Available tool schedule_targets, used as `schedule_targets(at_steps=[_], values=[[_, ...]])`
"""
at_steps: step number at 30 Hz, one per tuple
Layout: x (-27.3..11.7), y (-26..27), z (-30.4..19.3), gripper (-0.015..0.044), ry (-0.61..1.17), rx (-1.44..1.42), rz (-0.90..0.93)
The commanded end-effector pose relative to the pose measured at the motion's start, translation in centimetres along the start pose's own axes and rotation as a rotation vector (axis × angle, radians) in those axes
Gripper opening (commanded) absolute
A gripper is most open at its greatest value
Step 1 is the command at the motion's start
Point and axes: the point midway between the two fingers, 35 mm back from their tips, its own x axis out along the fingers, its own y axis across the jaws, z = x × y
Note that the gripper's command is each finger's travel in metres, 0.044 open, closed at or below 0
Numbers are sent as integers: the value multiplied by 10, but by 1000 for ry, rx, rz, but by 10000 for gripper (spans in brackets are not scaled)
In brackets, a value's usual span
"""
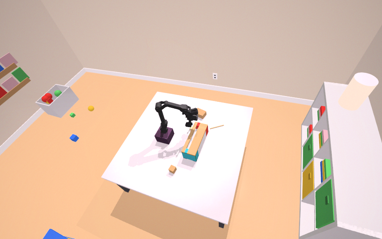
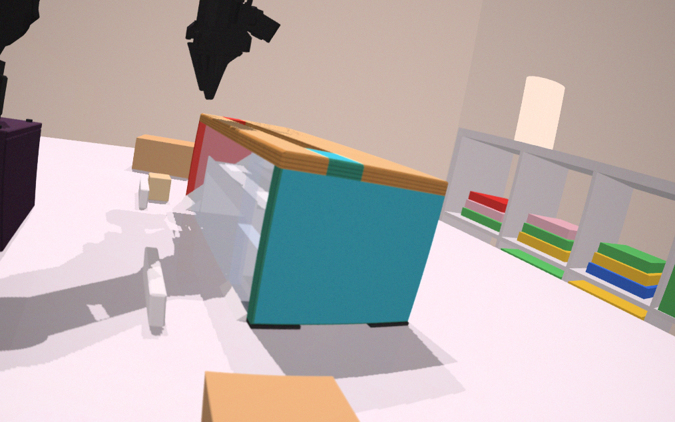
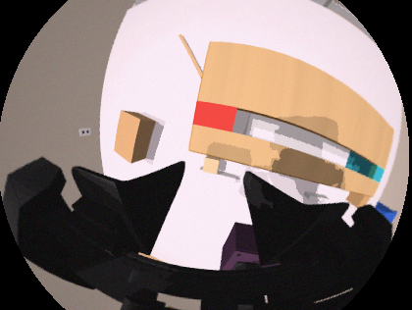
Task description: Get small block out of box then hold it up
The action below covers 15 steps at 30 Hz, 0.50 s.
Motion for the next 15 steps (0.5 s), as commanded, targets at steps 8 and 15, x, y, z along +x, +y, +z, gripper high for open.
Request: schedule_targets(at_steps=[8,15], values=[[5,10,-23,285,-3,-1385,-172],[3,14,-27,285,25,-1809,-234]])
